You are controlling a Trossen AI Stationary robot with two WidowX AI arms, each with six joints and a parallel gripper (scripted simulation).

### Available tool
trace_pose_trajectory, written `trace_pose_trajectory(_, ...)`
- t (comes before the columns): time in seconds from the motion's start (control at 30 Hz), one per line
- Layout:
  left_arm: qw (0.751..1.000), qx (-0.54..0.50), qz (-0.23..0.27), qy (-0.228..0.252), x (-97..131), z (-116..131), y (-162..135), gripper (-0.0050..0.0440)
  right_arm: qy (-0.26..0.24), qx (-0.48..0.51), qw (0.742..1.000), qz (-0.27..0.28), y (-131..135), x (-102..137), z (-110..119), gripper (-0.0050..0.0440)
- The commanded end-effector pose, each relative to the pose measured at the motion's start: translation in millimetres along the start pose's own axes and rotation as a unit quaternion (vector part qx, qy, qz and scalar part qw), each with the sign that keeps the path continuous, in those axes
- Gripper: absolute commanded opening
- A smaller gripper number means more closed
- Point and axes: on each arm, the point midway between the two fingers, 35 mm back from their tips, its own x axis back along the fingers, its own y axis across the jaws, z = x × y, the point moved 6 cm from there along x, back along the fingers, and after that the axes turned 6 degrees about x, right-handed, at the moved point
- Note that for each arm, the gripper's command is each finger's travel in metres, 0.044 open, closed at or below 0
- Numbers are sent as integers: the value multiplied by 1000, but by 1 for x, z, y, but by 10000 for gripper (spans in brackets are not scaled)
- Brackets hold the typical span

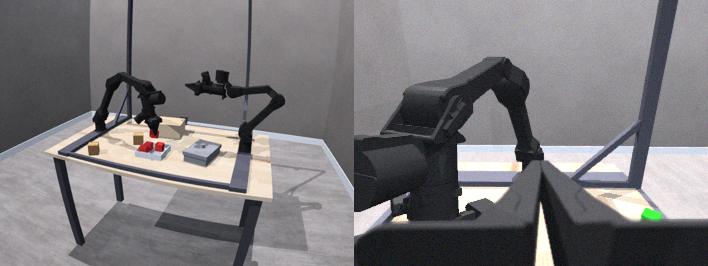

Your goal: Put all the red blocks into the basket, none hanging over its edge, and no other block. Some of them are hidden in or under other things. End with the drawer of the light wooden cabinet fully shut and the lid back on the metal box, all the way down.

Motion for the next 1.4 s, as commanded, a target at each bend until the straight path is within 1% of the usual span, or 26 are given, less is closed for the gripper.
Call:
trace_pose_trajectory(0.0,1000,-3,6,-17,1,-13,-3,-50,23,-106,993,-40,24,15,-5,-50)
trace_pose_trajectory(0.07,1000,-3,6,-17,1,-13,-3,-50,30,-146,988,-44,30,14,-8,-50)
trace_pose_trajectory(0.13,1000,-3,6,-17,1,-13,-3,-50,30,-146,988,-44,30,14,-8,-50)
trace_pose_trajectory(0.17,1000,-3,6,-17,1,-13,-3,-50,33,-165,985,-45,33,13,-10,-50)
trace_pose_trajectory(0.2,1000,-3,6,-17,1,-13,-3,-50,32,-157,986,-43,30,13,-9,-50)
trace_pose_trajectory(0.27,1000,-3,6,-17,1,-13,-3,-50,36,-180,982,-46,35,12,-10,-50)
trace_pose_trajectory(0.3,1000,-3,6,-17,1,-13,-3,-50,45,-206,976,-50,39,12,-9,-50)
trace_pose_trajectory(0.5,1000,-3,6,-17,1,-13,-3,-50,69,-328,940,-55,57,7,-20,-50)
trace_pose_trajectory(0.57,1000,-3,6,-17,1,-13,-3,-50,76,-363,927,-56,62,6,-23,-50)
trace_pose_trajectory(0.63,1000,-3,6,-17,1,-13,-3,-50,78,-380,920,-55,64,5,-26,-50)
trace_pose_trajectory(0.73,1000,-3,6,-17,1,-13,-3,-50,80,-380,920,-57,64,8,-25,-50)
trace_pose_trajectory(0.77,1000,-3,6,-17,1,-13,-3,-50,83,-371,923,-58,60,14,-19,-50)
trace_pose_trajectory(0.8,1000,-3,6,-17,1,-13,-3,-50,84,-362,926,-61,58,19,-18,-50)
trace_pose_trajectory(0.87,1000,-3,6,-17,1,-13,-3,-50,79,-338,936,-65,57,20,-15,-50)
trace_pose_trajectory(0.93,1000,-3,6,-17,1,-13,-3,-50,79,-338,936,-65,57,20,-15,-50)
trace_pose_trajectory(1.0,1000,-3,6,-17,1,-13,-3,-50,80,-337,936,-66,58,16,-15,-50)
trace_pose_trajectory(1.03,1000,-3,6,-17,1,-13,-3,-50,73,-338,936,-57,54,9,-17,-50)
trace_pose_trajectory(1.37,1000,-3,6,-17,1,-13,-3,-50,76,-347,933,-57,55,3,-22,-50)
